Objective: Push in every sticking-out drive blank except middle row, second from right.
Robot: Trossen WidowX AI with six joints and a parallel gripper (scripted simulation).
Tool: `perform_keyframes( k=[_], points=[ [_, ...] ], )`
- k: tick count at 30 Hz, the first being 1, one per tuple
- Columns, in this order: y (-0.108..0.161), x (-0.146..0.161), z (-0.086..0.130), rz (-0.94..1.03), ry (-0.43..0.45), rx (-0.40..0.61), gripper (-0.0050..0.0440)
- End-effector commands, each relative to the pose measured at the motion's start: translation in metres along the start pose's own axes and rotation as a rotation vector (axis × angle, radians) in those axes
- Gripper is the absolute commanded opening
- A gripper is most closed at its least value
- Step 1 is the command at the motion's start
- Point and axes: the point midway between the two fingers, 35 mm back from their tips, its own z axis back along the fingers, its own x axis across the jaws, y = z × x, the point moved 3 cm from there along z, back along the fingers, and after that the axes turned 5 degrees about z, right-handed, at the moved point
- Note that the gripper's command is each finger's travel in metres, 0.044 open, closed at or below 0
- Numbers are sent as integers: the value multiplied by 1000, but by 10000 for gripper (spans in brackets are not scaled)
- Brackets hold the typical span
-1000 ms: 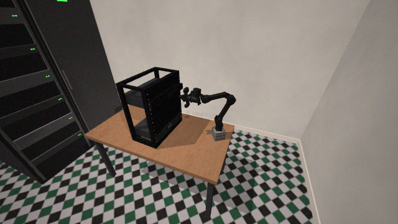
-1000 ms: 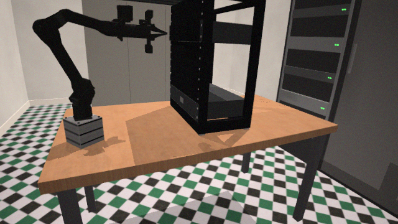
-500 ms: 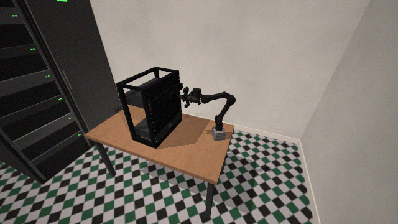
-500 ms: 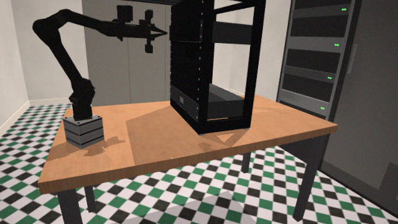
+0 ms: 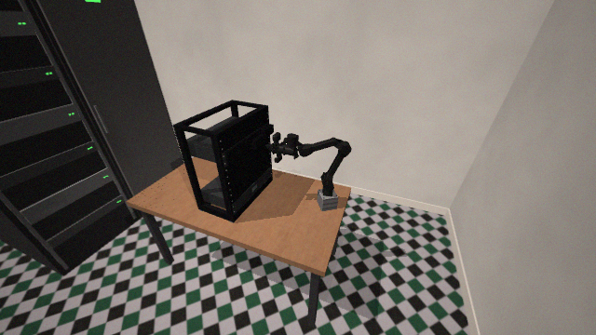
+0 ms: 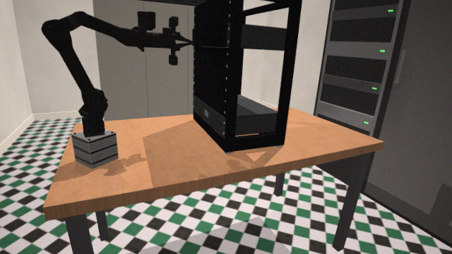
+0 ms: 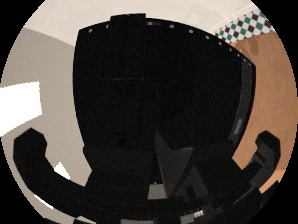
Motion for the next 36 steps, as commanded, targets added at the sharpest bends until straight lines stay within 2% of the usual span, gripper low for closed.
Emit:
perform_keyframes(
  k=[1, 36],
  points=[
    [-2, 10, -17, -16, -22, -4, 0],
    [-2, 10, -20, -16, -22, -4, 0]
  ],
)
